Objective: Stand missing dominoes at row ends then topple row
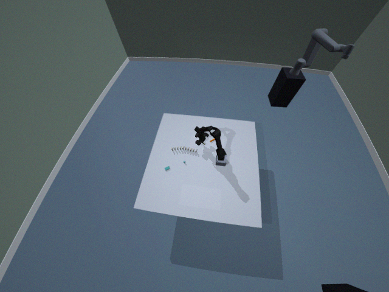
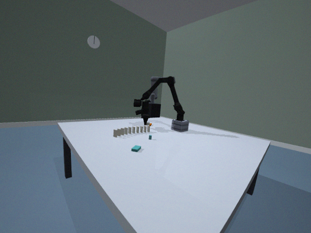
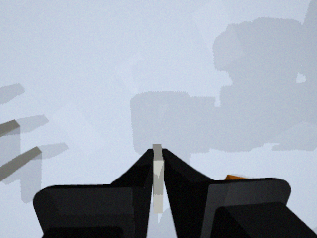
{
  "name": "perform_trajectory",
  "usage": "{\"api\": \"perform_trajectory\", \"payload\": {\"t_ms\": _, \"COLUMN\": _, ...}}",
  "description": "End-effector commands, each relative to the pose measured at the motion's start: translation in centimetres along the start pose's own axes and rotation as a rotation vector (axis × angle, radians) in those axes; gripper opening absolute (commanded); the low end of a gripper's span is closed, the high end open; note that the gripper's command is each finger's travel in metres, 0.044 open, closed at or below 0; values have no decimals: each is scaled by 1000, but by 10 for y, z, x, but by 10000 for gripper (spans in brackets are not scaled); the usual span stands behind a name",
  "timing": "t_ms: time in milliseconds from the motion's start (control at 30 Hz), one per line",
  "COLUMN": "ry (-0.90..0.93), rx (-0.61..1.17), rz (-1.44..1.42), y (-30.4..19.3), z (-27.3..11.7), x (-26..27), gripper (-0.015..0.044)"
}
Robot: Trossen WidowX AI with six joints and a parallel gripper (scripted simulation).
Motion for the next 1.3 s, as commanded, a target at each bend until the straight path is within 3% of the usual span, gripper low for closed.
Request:
{"api": "perform_trajectory", "payload": {"t_ms": 0, "ry": -7, "rx": -33, "rz": 5, "y": 3, "z": -60, "x": 0, "gripper": 21}}
{"api": "perform_trajectory", "payload": {"t_ms": 133, "ry": -7, "rx": -34, "rz": 5, "y": 2, "z": -112, "x": 1, "gripper": 21}}
{"api": "perform_trajectory", "payload": {"t_ms": 233, "ry": -7, "rx": -34, "rz": 5, "y": 1, "z": -129, "x": 2, "gripper": 21}}
{"api": "perform_trajectory", "payload": {"t_ms": 500, "ry": -6, "rx": -33, "rz": -59, "y": 5, "z": -130, "x": 2, "gripper": 21}}
{"api": "perform_trajectory", "payload": {"t_ms": 833, "ry": -24, "rx": -32, "rz": -961, "y": 61, "z": -133, "x": 0, "gripper": 21}}
{"api": "perform_trajectory", "payload": {"t_ms": 1267, "ry": -25, "rx": -32, "rz": -977, "y": 62, "z": -133, "x": 0, "gripper": 21}}
Point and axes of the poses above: the point midway between the two fingers, 35 mm back from their tips, its own z axis out along the fingers, its own x axis across the jaws, y = z × x, the point moved 6 cm from there along -z, back along the fingers, and after that the axes turned 7 degrees about -z, right-handed, at the moved point
